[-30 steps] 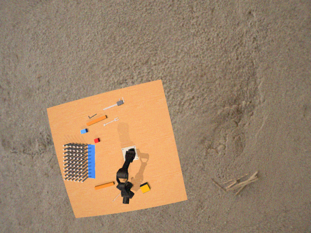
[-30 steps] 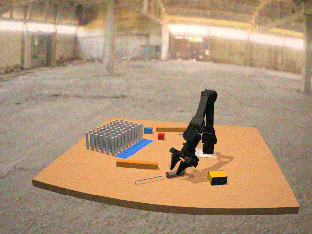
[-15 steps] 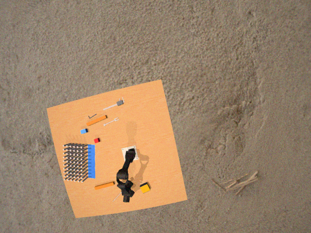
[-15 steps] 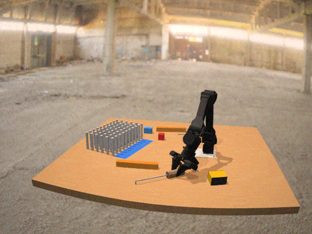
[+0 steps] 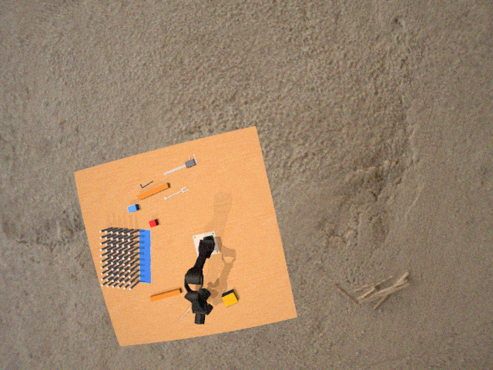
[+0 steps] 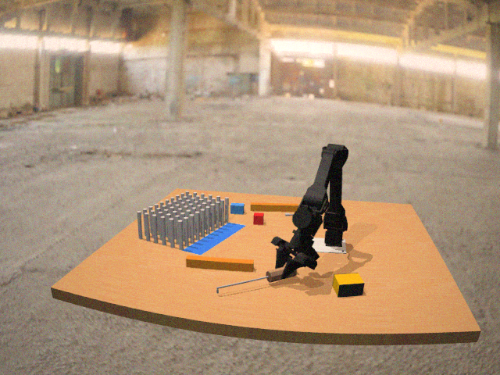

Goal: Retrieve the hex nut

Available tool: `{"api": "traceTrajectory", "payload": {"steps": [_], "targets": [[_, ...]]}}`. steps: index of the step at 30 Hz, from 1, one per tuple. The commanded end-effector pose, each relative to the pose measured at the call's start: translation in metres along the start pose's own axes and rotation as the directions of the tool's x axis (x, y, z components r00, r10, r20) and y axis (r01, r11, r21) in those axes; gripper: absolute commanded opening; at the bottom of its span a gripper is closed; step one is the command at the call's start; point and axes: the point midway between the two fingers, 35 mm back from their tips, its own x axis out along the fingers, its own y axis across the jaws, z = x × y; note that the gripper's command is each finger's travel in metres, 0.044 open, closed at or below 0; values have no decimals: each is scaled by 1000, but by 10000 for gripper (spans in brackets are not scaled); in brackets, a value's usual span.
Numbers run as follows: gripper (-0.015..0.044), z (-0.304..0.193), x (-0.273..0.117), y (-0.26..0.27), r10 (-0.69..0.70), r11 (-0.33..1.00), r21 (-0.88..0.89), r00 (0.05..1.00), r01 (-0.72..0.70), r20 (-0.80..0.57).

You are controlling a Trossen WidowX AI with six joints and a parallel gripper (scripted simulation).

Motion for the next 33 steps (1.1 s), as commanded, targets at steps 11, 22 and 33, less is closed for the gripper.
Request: {"api": "traceTrajectory", "payload": {"steps": [11, 22, 33], "targets": [[0, -56, -69, -6, -15, 1000, 9, 1000, 15, -26], [0, -81, -126, 3, -14, 1000, 11, 1000, 14, -27], [0, -86, -129, 30, 33, 996, 79, 999, -31, -24]]}}
